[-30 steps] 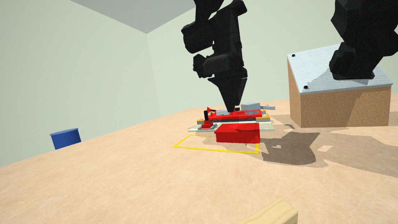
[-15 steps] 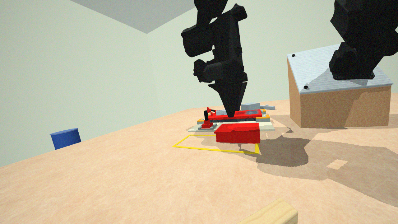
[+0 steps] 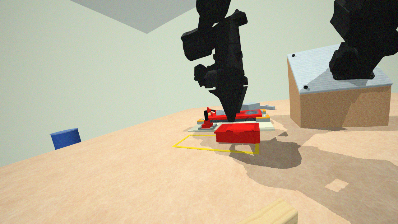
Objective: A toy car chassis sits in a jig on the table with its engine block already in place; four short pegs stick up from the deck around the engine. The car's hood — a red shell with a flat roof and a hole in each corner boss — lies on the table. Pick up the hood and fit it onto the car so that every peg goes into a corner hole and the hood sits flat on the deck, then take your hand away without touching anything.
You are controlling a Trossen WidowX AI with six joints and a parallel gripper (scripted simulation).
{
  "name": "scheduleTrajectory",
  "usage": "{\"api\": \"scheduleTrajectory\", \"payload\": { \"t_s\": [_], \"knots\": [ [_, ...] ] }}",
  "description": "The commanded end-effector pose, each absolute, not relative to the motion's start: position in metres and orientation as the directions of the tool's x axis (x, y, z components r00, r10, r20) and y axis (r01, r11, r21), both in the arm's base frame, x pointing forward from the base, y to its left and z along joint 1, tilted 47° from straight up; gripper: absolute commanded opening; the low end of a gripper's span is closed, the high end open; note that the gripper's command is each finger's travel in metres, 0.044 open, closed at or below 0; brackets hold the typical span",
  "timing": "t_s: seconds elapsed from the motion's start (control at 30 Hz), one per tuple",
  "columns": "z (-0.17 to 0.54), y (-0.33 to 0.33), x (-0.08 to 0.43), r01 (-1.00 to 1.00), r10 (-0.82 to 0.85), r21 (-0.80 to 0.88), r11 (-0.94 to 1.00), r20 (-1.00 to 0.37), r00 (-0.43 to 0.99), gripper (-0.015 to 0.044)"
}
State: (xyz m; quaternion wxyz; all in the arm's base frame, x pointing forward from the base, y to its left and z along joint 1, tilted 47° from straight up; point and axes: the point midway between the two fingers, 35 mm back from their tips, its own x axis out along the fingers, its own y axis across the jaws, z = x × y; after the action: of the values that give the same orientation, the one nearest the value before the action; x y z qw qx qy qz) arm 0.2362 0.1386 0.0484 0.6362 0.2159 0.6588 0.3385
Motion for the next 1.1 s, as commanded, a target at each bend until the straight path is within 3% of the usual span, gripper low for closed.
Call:
{"api": "scheduleTrajectory", "payload": {
  "t_s": [0.0, 1.07],
  "knots": [
    [0.045, 0.141, 0.233, -0.139, 0.718, 0.725, 0.675, -0.688, -0.105, 0.0440],
    [0.033, 0.154, 0.230, -0.139, 0.720, 0.727, 0.672, -0.686, -0.105, 0.0440]
  ]
}}
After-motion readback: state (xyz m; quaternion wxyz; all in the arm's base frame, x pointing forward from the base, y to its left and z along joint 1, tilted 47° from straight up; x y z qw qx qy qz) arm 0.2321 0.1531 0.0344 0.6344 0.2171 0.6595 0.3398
